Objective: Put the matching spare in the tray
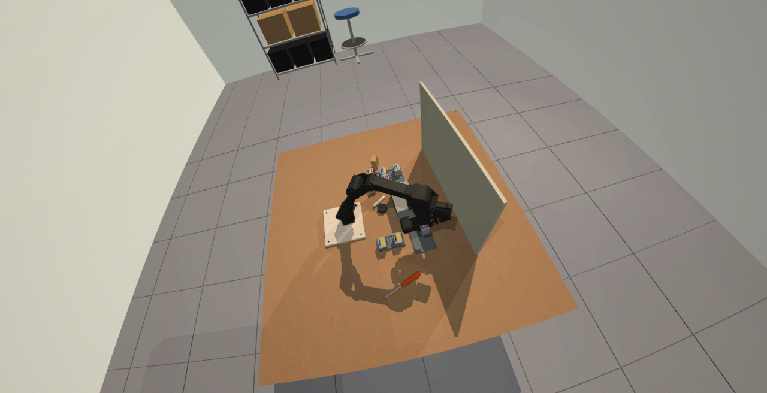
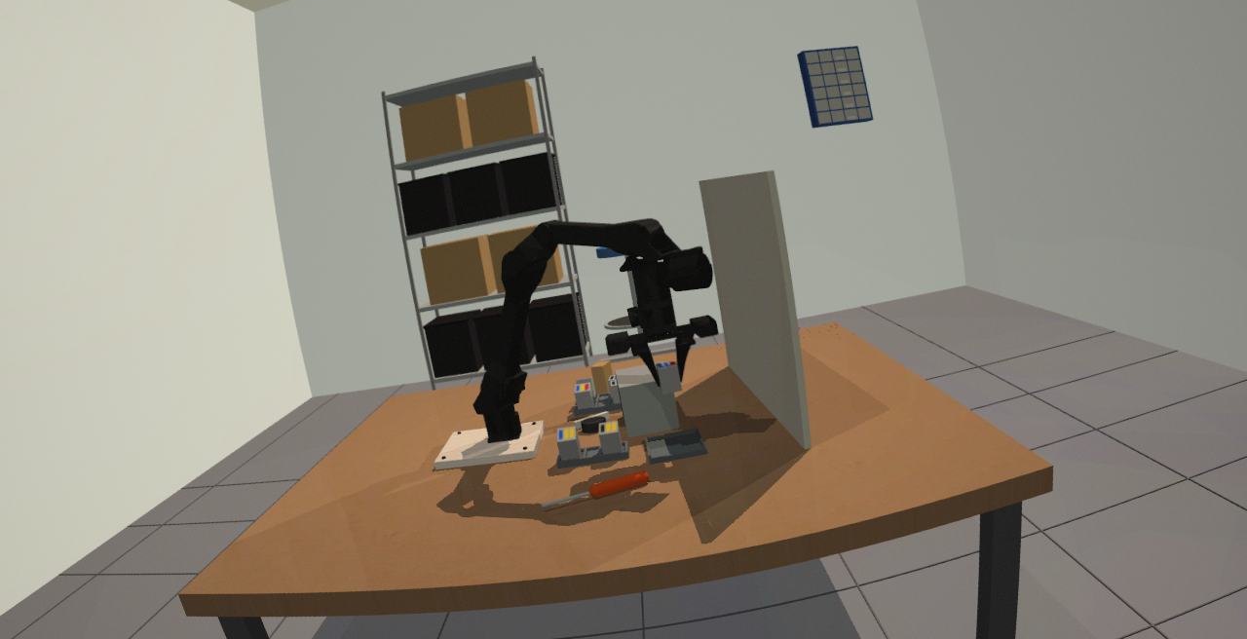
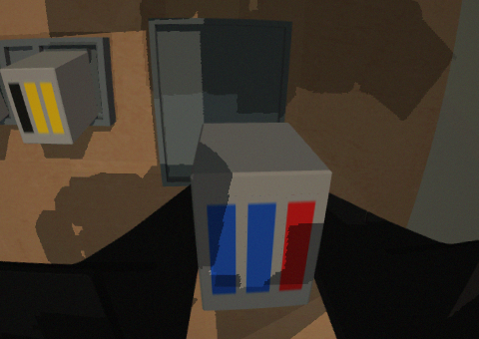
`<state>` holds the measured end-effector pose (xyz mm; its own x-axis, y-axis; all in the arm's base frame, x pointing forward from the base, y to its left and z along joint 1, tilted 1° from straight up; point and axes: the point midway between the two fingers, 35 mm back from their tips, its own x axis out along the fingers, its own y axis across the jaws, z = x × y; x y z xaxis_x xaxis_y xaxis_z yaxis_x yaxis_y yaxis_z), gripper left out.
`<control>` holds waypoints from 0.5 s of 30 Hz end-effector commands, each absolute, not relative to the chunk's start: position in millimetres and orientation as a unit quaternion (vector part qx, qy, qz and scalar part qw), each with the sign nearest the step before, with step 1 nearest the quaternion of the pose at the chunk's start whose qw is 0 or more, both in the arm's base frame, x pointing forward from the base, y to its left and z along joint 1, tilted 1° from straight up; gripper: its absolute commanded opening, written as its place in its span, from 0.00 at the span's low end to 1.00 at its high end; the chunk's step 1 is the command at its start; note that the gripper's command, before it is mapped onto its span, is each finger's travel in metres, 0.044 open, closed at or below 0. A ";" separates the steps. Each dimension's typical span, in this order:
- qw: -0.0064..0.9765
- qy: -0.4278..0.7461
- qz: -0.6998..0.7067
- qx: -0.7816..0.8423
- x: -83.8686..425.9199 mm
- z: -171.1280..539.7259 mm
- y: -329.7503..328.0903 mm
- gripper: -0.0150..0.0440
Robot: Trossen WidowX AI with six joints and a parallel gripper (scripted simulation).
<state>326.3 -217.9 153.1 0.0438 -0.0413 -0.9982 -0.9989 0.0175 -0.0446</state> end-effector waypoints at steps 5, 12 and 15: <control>0.504 0.502 0.477 -0.515 326.1 146.0 -217.8 0.25; 0.504 0.502 0.478 -0.515 326.5 141.2 -218.2 0.25; 0.504 0.502 0.478 -0.515 326.6 139.1 -218.3 0.25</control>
<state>327.2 -218.7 142.8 0.0429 -0.0407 -0.9983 -0.9989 0.0175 -0.0436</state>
